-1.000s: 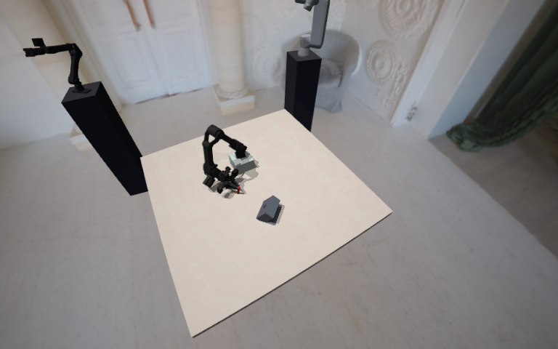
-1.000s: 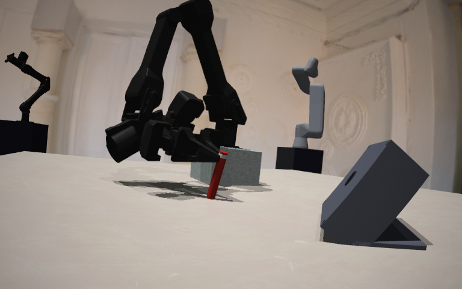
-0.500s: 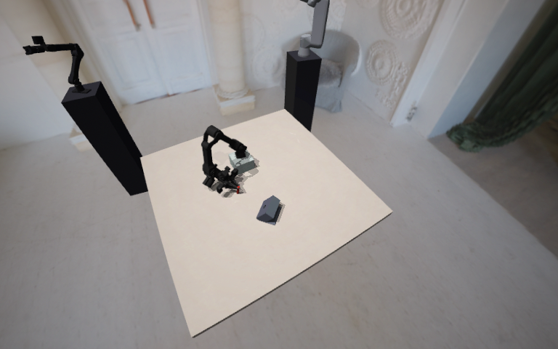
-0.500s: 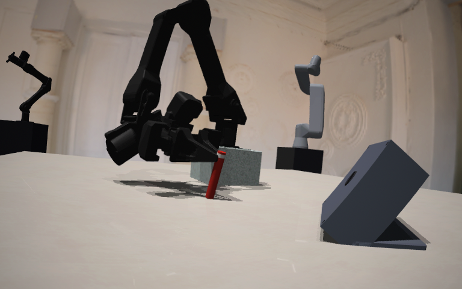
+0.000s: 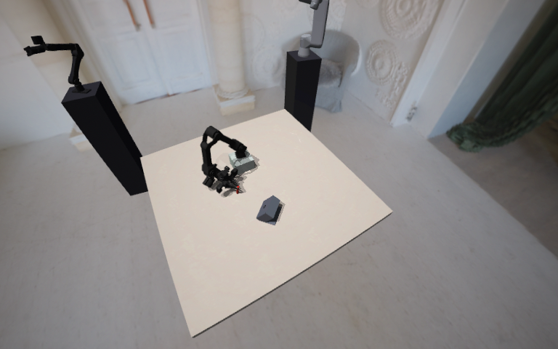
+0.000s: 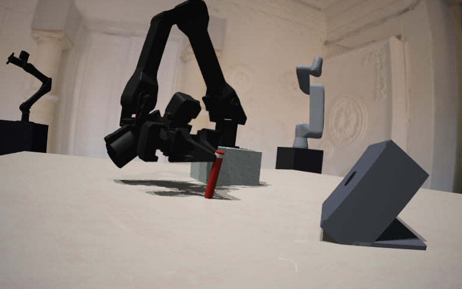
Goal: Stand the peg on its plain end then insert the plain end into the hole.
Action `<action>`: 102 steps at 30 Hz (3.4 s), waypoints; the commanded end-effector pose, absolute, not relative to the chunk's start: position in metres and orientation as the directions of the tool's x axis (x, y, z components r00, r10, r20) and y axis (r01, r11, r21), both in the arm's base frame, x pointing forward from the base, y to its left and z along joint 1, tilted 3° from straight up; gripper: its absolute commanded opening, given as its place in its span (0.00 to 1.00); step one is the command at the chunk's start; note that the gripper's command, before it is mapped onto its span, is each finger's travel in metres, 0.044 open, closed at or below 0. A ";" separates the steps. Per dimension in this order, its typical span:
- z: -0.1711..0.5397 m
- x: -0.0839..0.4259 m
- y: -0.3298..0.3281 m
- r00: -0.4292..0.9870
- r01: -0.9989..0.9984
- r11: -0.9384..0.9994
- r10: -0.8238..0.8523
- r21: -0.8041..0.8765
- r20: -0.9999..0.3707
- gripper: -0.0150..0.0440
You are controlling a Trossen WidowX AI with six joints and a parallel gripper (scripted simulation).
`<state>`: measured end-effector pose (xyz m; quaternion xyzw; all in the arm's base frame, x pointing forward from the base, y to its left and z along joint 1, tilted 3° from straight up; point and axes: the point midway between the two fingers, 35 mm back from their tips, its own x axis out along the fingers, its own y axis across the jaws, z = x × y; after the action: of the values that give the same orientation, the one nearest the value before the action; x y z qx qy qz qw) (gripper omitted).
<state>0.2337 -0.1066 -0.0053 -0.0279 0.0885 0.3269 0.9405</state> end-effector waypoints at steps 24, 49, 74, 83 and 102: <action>-0.008 0.229 -0.110 0.780 -0.610 0.793 0.603 0.014 -0.170 0.34; -0.008 0.224 -0.114 0.790 -0.597 0.802 0.593 0.026 -0.155 0.34; -0.008 0.222 -0.116 0.802 -0.582 0.812 0.581 0.039 -0.139 0.39; -0.008 0.222 -0.116 0.802 -0.582 0.812 0.581 0.039 -0.139 0.47; -0.008 0.222 -0.116 0.802 -0.582 0.812 0.581 0.039 -0.139 0.47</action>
<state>0.2217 -0.1165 -0.0078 -0.0029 0.0720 0.3060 0.9493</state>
